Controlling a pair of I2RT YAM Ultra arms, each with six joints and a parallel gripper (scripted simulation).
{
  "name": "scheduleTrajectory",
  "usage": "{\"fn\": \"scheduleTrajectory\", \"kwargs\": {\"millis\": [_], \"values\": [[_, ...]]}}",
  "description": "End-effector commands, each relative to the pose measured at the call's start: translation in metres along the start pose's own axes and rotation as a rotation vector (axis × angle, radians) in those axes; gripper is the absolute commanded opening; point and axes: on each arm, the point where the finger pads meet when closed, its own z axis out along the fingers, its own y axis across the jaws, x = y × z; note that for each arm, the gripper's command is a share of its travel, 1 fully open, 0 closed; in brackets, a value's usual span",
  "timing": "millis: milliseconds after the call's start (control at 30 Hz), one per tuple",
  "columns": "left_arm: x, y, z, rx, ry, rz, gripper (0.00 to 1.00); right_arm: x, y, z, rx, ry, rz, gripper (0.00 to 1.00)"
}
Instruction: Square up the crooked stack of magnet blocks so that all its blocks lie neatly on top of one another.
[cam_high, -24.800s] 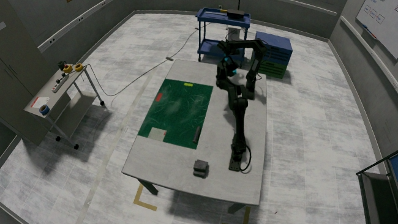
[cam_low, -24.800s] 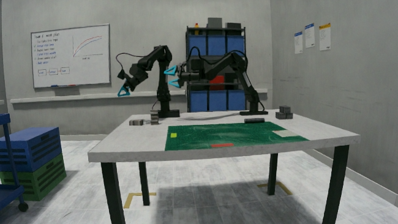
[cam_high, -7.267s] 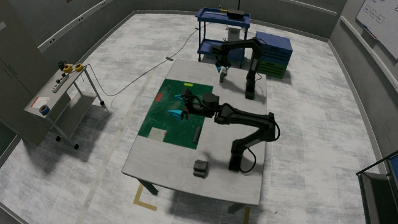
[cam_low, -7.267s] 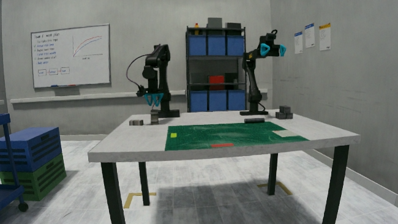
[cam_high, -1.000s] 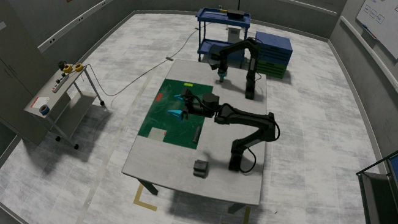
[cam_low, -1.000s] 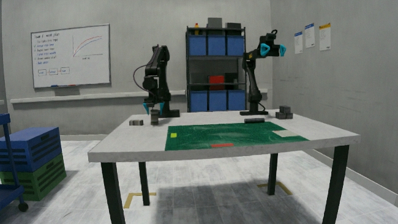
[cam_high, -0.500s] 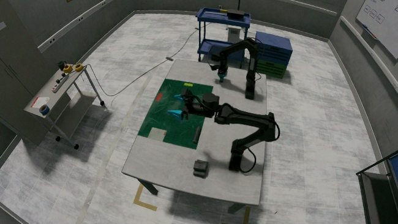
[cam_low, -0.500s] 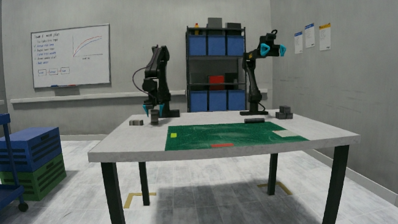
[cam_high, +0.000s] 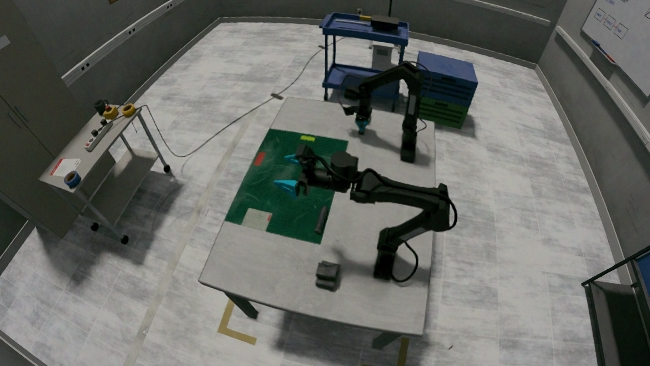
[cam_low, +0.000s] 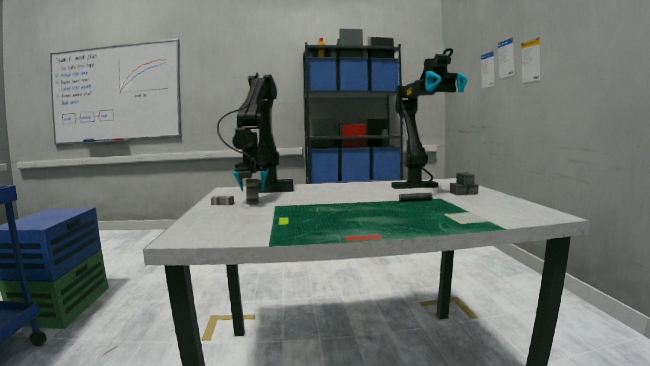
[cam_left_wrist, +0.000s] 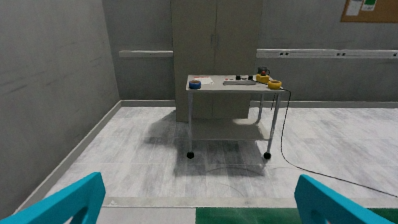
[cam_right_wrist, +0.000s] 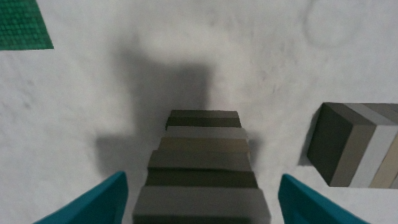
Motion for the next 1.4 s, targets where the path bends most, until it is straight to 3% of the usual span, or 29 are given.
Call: {"fn": "scheduleTrajectory", "kwargs": {"millis": [0, 233, 267, 1367], "values": [[-0.018, -0.002, -0.009, 0.002, -0.027, 0.008, 1.0, 0.0, -0.003, 0.007, 0.003, 0.008, 0.003, 0.77], [-0.018, -0.002, -0.009, 0.002, -0.027, 0.008, 1.0, -0.01, -0.001, -0.008, 0.011, -0.05, -0.012, 0.77], [-0.018, -0.002, -0.009, 0.002, -0.027, 0.008, 1.0, 0.007, 0.003, 0.004, -0.019, 0.044, 0.012, 0.47], [-0.018, -0.002, -0.009, 0.002, -0.027, 0.008, 1.0, 0.008, 0.0, 0.004, -0.005, 0.046, 0.008, 0.45]]}}
